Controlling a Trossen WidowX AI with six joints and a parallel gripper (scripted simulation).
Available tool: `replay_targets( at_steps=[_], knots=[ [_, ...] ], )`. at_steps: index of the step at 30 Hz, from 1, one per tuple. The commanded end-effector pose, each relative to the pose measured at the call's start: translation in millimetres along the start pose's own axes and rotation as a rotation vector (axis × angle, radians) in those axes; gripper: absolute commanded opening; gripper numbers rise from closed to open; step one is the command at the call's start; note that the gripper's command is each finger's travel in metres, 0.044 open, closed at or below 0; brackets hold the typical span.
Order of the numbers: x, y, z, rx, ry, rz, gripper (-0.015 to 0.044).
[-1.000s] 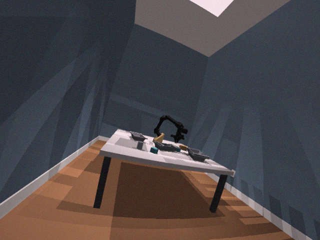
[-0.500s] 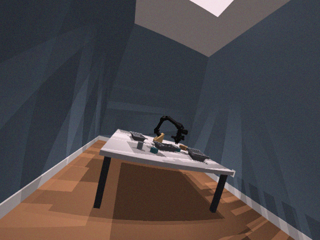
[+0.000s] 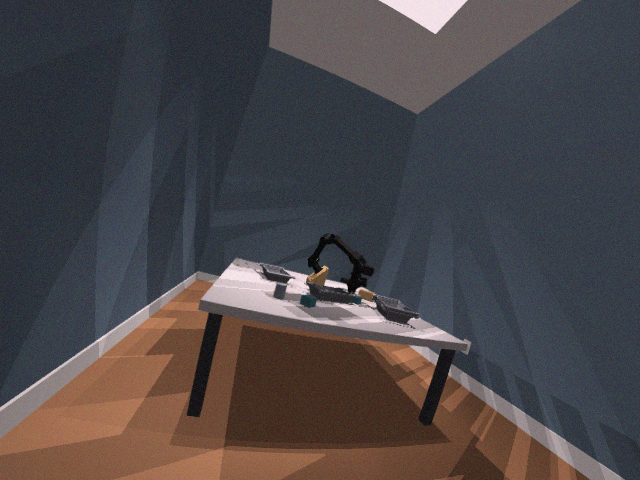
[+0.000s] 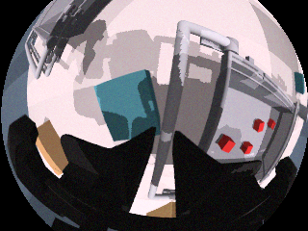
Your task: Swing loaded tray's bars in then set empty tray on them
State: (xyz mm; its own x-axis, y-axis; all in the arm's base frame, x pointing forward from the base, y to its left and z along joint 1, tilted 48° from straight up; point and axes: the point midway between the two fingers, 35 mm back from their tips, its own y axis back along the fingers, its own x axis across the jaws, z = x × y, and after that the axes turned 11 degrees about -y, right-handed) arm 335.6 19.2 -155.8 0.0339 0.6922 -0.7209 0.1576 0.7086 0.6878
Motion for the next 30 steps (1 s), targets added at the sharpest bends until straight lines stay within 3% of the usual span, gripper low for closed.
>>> replay_targets(
  at_steps=[1, 16, 30],
  knots=[
    [-2, 0, 0, 0.0, 0.006, -0.003, 0.0086],
    [-33, 31, 6, 0.0, 0.006, -0.004, 0.0086],
    [-74, 11, 14, 0.001, 0.007, -0.007, 0.0086]
  ],
)
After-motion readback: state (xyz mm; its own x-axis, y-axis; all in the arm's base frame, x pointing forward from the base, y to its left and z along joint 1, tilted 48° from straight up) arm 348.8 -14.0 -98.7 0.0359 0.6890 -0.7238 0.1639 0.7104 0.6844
